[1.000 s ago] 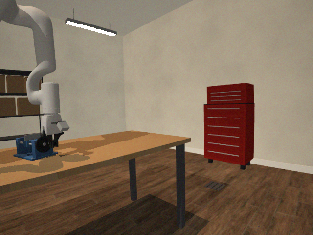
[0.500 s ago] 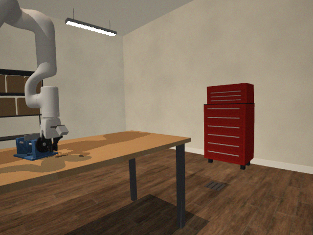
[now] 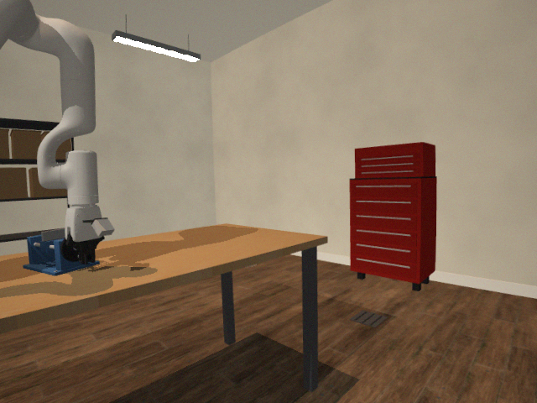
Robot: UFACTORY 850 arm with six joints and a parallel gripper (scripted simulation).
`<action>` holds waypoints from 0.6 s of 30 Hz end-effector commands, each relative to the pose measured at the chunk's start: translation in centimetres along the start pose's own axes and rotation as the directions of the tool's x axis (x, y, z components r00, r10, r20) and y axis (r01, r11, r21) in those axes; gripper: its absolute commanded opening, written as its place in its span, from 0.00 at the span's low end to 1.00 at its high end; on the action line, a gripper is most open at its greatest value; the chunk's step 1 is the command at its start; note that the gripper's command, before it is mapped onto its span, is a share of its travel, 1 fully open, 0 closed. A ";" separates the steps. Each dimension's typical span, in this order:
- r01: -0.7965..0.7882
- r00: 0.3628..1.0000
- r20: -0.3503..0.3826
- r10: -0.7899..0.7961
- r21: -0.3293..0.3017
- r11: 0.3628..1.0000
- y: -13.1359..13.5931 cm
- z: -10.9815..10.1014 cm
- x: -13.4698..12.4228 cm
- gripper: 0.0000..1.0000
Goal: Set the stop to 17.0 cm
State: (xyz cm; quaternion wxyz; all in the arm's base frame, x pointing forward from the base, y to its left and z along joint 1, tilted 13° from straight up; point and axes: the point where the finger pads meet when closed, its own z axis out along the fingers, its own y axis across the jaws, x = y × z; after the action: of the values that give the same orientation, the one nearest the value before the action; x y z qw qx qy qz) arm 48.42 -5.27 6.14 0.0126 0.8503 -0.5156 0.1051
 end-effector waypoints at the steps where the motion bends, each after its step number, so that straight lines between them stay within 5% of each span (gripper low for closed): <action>1: -0.001 1.000 -0.008 0.001 0.009 1.000 0.3 0.1 0.0 0.06; 18: -0.001 1.000 -0.008 0.001 0.010 1.000 2.6 -0.1 0.0 0.06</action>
State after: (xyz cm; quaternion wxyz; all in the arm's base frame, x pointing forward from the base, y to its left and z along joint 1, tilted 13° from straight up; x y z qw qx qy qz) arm 46.70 -6.21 5.85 0.0131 0.8502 -0.5156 0.1055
